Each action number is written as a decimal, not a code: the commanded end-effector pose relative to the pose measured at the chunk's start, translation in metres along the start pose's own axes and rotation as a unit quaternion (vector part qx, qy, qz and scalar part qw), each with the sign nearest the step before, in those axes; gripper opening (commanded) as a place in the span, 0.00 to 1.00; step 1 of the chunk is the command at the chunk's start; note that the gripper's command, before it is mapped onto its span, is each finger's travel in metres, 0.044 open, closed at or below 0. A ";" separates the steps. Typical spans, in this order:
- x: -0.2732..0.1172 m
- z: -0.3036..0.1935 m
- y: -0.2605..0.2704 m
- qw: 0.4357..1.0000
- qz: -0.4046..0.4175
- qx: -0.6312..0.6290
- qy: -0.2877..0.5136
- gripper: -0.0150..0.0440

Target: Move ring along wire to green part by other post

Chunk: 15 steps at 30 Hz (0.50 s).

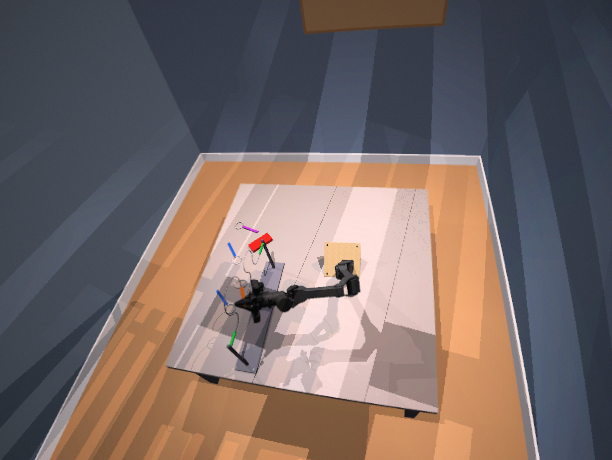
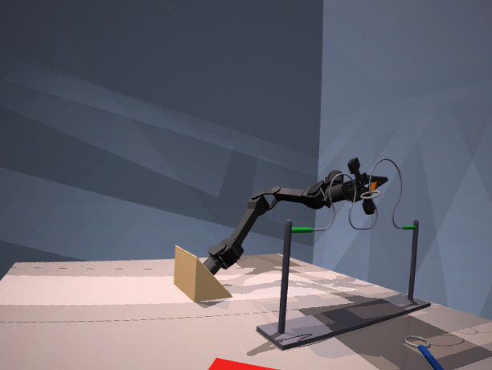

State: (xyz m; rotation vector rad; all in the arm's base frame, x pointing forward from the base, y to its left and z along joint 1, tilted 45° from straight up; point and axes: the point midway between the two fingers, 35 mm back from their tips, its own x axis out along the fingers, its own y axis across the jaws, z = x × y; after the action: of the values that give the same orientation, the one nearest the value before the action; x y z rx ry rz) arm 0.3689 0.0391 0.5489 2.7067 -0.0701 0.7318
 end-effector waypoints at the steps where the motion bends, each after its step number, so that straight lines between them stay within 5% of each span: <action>1: 0.000 0.001 0.002 1.000 0.016 0.025 -0.003 0.00; 15: 0.001 0.001 0.006 0.994 0.053 0.090 -0.010 0.00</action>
State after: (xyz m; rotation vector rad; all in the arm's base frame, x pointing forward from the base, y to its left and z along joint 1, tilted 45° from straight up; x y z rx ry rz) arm 0.3694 0.0342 0.5489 2.8686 -0.1412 0.7609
